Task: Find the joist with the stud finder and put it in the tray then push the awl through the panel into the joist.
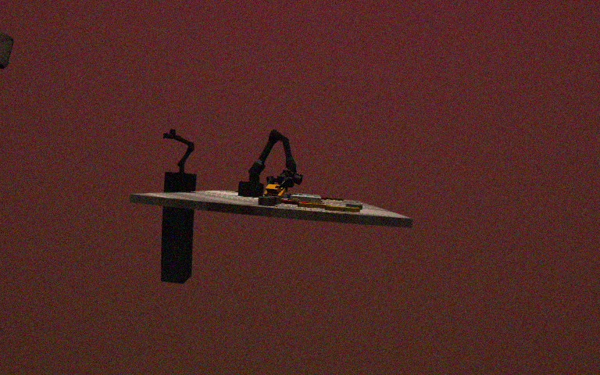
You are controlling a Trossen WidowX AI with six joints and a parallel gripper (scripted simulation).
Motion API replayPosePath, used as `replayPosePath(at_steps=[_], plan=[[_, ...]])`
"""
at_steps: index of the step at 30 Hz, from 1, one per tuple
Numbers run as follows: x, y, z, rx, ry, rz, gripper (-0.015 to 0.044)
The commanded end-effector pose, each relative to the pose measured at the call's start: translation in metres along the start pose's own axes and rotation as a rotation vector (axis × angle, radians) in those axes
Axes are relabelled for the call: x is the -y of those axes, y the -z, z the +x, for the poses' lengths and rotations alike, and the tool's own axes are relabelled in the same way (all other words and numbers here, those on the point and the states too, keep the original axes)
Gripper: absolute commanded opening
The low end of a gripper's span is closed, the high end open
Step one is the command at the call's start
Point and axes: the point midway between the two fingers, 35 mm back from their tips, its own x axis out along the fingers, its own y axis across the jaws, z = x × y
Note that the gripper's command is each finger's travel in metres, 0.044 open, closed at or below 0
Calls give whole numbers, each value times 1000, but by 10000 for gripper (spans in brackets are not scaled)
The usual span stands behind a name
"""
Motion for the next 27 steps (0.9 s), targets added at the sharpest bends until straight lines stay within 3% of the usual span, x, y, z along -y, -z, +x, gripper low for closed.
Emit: replayPosePath(at_steps=[1,27], plan=[[2,13,-3,-32,14,-3,0],[4,0,5,-41,17,-2,0]])
